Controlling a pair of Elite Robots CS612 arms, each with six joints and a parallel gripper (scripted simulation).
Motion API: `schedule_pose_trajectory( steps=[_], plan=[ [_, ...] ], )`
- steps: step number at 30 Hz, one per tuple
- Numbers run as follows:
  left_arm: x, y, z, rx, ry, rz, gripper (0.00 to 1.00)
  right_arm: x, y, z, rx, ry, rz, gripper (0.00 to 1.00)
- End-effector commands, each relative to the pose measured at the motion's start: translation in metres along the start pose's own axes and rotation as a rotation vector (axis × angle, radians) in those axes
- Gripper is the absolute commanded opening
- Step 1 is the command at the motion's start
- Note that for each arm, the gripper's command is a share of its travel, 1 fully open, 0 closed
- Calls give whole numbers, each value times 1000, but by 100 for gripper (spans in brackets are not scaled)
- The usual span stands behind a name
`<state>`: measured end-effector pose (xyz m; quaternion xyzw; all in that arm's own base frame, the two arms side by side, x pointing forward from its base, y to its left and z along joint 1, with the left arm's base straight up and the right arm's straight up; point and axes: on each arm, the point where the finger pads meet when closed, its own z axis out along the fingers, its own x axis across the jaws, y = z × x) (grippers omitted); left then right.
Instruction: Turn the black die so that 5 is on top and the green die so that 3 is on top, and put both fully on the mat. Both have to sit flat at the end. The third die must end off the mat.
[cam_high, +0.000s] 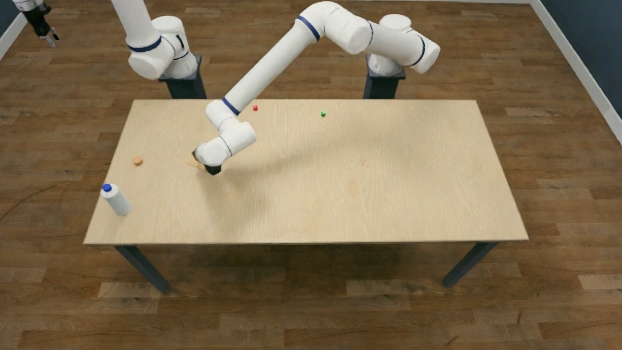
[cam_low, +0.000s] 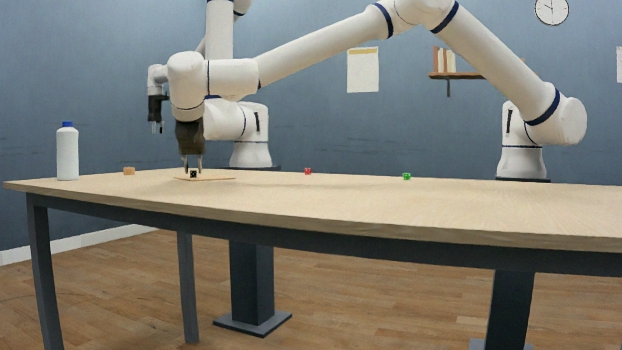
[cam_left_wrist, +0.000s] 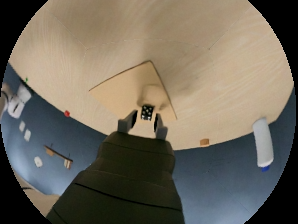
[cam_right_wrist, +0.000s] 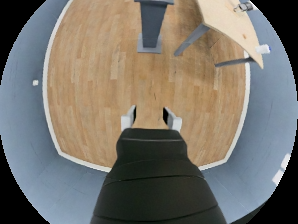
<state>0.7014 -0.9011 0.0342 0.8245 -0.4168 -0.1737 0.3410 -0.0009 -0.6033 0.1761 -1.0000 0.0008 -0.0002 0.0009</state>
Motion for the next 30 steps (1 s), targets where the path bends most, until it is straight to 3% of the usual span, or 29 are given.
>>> schedule_pose_trajectory(
  steps=[1,30],
  plan=[
    [1,-3,3,0,2,2,70,0,1,-1,-2,0,0,100],
    [1,-6,6,0,2,2,70,0,1,-1,-2,0,0,100]
  ],
)
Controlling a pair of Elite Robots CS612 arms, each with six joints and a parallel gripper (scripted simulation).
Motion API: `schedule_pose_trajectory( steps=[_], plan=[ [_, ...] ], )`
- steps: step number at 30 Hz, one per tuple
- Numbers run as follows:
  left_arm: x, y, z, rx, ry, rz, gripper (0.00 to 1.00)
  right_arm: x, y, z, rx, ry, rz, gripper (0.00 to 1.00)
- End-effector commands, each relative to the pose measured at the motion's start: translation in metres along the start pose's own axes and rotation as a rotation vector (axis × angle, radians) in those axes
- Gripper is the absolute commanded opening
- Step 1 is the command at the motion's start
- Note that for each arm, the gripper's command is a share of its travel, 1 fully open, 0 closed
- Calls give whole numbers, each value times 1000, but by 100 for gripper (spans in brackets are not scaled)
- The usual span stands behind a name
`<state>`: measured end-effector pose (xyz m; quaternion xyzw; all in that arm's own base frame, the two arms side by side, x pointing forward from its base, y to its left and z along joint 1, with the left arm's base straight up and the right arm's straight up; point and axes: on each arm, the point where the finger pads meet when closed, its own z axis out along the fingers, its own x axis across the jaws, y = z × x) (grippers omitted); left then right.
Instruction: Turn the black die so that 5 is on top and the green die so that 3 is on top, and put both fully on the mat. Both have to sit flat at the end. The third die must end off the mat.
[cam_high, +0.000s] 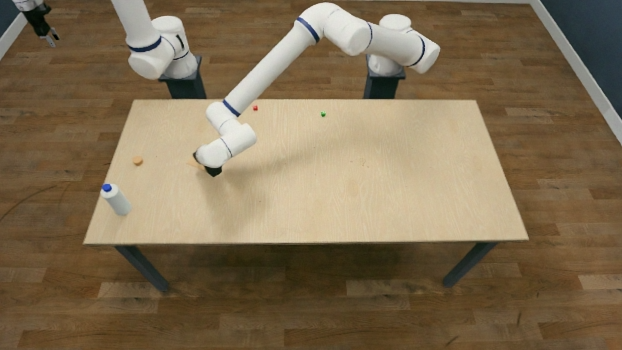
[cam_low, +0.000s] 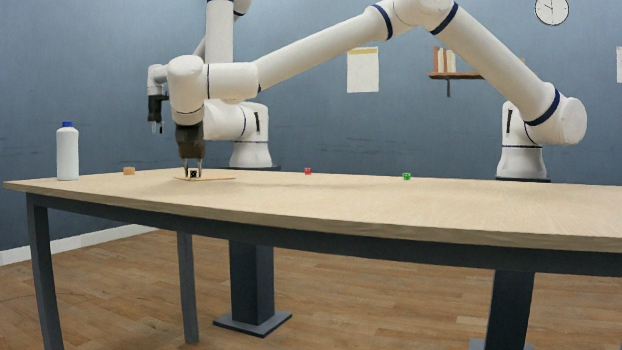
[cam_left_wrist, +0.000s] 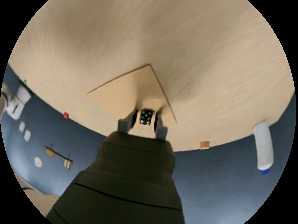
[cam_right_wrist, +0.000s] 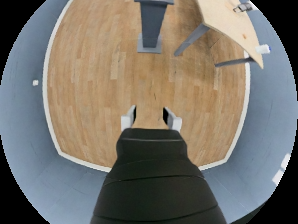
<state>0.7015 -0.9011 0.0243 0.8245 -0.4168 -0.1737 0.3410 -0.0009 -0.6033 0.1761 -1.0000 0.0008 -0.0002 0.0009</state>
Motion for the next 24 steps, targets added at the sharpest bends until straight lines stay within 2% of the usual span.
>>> schedule_pose_trajectory(
  steps=[1,4,5,24],
  plan=[
    [1,1,-1,0,2,2,70,0,1,-1,-2,0,0,100],
    [1,1,-1,0,2,2,70,0,1,-1,-2,0,0,100],
    [1,1,-1,0,2,2,40,0,1,-1,-2,0,0,100],
    [1,1,-1,0,2,2,40,0,1,-1,-2,0,0,100]
  ],
)
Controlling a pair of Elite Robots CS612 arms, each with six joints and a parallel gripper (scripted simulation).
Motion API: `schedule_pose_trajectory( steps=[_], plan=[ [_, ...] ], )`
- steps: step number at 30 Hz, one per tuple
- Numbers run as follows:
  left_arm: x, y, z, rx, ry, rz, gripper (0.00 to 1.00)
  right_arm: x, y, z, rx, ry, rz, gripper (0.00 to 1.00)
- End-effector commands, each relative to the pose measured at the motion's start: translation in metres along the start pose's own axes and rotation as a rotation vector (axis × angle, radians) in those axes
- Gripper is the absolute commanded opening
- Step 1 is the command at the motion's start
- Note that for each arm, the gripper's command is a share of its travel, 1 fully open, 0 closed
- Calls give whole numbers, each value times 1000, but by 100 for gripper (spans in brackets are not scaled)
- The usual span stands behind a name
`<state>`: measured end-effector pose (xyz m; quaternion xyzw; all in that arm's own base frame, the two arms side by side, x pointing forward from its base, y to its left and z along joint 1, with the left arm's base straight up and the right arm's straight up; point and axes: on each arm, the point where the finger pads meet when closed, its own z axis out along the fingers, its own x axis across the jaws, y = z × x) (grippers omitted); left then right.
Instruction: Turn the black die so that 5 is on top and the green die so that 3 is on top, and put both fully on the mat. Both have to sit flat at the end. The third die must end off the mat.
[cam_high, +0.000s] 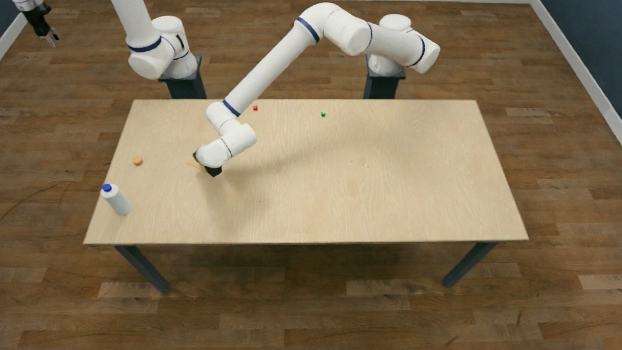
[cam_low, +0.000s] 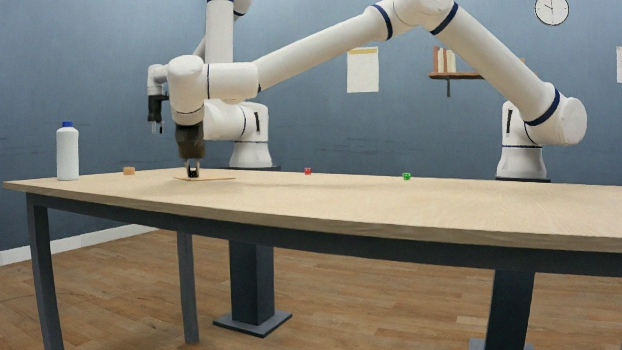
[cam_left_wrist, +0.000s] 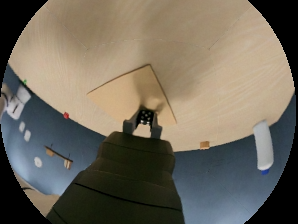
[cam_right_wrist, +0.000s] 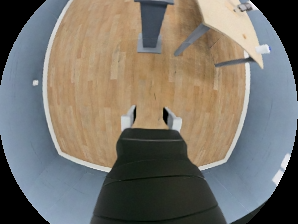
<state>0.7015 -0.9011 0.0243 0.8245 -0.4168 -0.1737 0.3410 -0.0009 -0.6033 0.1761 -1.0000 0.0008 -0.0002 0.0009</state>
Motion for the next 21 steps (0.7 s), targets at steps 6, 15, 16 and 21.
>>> schedule_pose_trajectory(
  steps=[6,15,16,21],
  plan=[
    [1,1,-1,0,2,2,40,0,1,-1,-2,0,0,100],
    [1,1,-1,0,2,2,40,0,1,-1,-2,0,0,100],
    [1,1,-1,0,2,2,40,0,1,-1,-2,0,0,100],
    [1,5,-5,0,2,2,40,0,1,-1,-2,0,0,100]
  ],
)
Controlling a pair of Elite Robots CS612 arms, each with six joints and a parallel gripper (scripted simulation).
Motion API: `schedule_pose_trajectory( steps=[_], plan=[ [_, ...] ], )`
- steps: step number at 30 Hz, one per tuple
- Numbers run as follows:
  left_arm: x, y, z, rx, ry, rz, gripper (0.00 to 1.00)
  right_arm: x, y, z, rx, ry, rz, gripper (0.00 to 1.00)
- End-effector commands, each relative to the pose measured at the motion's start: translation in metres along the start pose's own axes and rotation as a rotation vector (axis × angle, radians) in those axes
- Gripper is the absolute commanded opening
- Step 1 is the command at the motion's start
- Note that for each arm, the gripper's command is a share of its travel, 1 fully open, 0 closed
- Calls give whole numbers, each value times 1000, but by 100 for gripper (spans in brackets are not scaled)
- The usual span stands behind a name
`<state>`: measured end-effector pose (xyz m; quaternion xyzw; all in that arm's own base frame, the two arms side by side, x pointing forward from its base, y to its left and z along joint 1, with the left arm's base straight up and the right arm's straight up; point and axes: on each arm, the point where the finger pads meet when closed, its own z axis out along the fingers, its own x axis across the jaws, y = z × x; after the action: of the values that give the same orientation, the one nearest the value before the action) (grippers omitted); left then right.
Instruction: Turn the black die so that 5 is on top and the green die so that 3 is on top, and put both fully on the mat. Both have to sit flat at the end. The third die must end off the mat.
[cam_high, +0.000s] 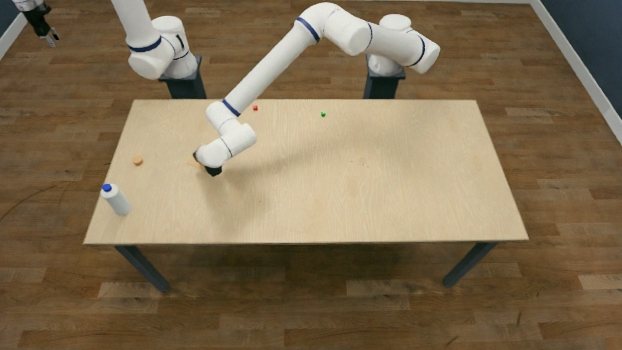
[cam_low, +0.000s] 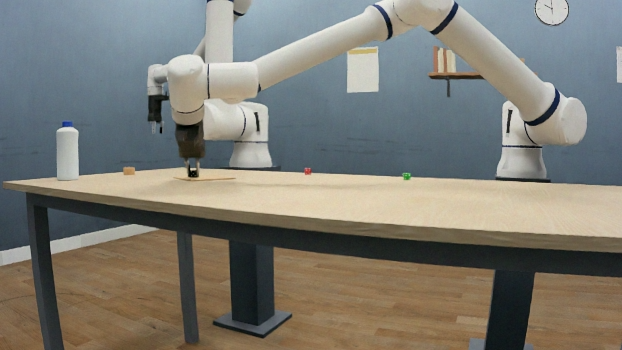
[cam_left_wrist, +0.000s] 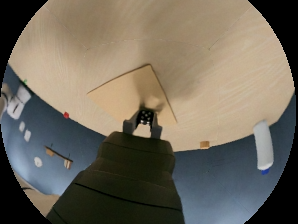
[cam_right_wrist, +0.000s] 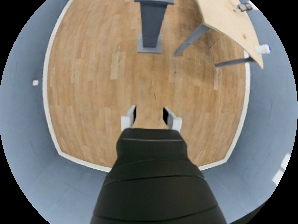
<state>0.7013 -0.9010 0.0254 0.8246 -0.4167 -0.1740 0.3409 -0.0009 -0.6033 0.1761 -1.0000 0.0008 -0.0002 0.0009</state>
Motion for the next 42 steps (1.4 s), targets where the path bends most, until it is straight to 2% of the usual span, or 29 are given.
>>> schedule_pose_trajectory(
  steps=[1,17,37,42],
  plan=[
    [1,5,-5,0,2,2,40,0,1,-1,-2,0,0,100],
    [1,44,-44,0,2,2,40,0,1,-1,-2,0,0,100],
    [1,50,-50,2,2,2,40,0,1,-1,-2,0,0,100],
    [0,51,-48,49,-1,2,40,0,1,-1,-2,0,0,100]
  ],
)
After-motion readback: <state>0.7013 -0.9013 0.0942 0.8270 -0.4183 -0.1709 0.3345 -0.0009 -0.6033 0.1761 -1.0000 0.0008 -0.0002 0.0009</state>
